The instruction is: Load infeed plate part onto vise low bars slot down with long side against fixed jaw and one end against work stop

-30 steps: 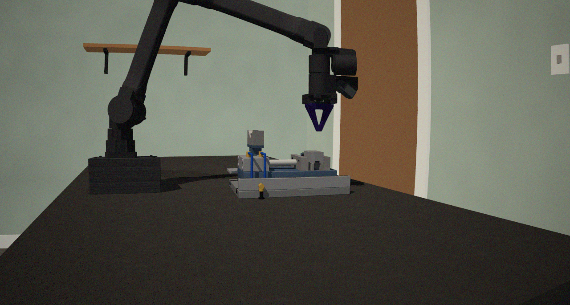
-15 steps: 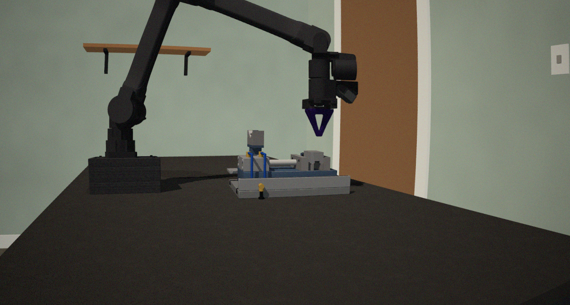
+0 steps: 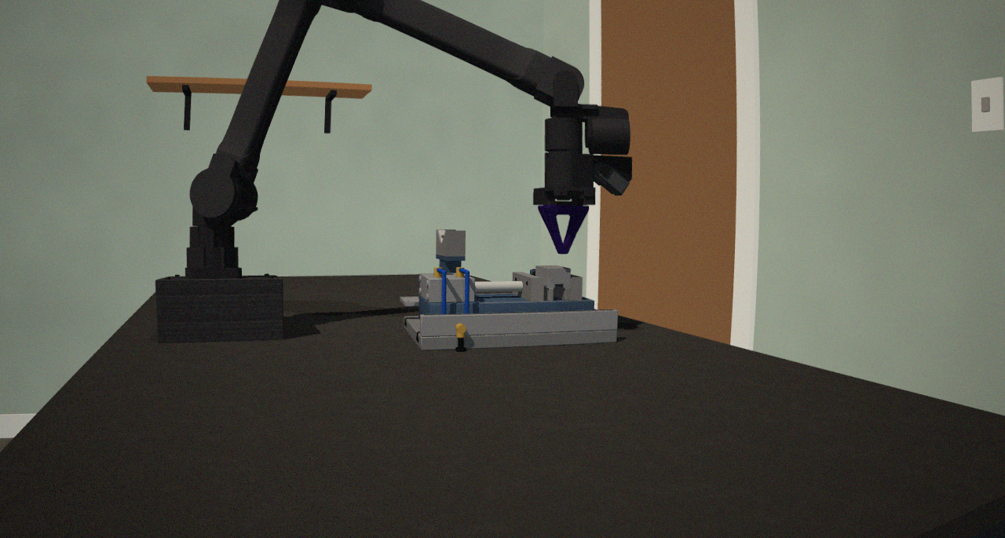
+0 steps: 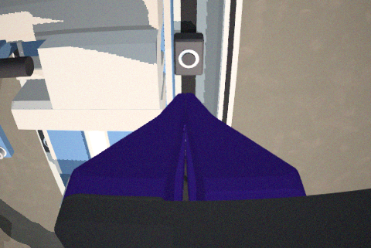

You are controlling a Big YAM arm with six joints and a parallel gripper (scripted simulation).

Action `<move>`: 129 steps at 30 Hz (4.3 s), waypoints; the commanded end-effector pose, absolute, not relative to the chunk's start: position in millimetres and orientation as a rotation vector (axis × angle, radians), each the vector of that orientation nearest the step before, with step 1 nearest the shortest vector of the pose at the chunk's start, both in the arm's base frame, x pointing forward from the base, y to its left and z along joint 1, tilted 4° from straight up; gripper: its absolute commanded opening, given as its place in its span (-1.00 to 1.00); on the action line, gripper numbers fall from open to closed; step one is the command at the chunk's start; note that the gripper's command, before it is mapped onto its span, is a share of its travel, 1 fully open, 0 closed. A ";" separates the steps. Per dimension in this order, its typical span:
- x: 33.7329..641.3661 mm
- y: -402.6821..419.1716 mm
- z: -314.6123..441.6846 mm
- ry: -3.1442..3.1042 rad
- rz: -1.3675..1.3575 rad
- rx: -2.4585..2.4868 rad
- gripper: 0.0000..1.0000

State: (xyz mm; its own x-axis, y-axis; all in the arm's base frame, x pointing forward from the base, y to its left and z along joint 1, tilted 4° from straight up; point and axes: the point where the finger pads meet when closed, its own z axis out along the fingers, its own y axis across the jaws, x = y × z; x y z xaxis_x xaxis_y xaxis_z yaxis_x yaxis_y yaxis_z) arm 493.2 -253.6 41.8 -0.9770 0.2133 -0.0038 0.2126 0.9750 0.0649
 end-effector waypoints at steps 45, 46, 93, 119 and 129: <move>503.1 -249.9 20.2 3.112 0.102 0.330 -1.00; 503.1 -249.9 20.2 3.112 0.102 0.330 -1.00; 502.0 -248.9 19.8 3.113 0.103 0.332 -1.00; 501.6 -248.6 18.8 3.113 0.103 0.332 -1.00; 501.3 -248.0 17.2 3.114 0.104 0.332 -1.00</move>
State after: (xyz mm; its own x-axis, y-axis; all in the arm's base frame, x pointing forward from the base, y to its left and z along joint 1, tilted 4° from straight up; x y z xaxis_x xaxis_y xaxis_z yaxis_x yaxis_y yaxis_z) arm 493.8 -251.4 24.9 -0.9770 0.2130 -0.0003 0.2125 0.9749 0.0659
